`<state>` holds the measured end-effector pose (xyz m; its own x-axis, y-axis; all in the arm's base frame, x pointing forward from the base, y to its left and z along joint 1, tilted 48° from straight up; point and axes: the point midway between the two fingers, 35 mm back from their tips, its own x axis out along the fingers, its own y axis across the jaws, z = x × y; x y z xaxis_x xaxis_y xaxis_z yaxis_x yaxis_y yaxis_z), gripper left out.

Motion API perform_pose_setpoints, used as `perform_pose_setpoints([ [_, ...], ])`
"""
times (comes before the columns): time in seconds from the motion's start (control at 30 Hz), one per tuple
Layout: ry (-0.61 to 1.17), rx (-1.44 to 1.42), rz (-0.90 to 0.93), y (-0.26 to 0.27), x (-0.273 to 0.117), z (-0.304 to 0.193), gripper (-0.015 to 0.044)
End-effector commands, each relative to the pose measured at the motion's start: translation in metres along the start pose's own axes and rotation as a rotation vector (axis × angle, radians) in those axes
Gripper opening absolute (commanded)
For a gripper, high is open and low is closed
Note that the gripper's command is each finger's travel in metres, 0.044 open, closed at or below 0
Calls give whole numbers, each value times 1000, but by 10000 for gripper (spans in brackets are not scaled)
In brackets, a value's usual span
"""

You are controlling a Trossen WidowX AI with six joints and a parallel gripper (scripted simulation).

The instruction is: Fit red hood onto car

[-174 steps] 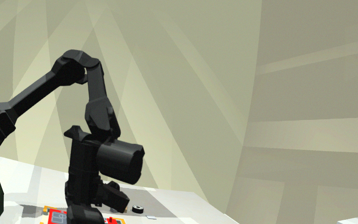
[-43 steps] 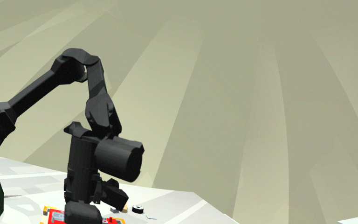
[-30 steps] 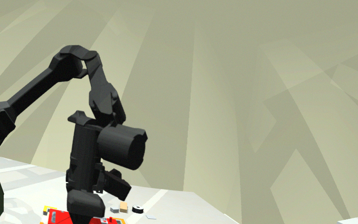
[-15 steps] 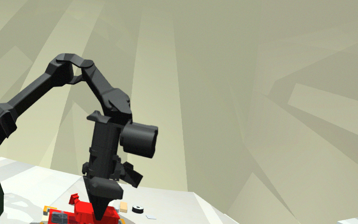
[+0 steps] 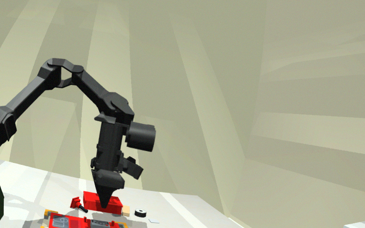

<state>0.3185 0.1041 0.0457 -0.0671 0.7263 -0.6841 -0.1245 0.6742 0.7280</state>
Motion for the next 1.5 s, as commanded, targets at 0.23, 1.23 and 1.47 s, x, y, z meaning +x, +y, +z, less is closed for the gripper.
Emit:
perform_pose_setpoints([
  [0.23, -10, 10, 7, 8, 8, 2, 0],
  [1.23, -10, 10, 9, 12, 47, 3, 0],
  [1.47, -10, 10, 9, 12, 47, 3, 0],
])
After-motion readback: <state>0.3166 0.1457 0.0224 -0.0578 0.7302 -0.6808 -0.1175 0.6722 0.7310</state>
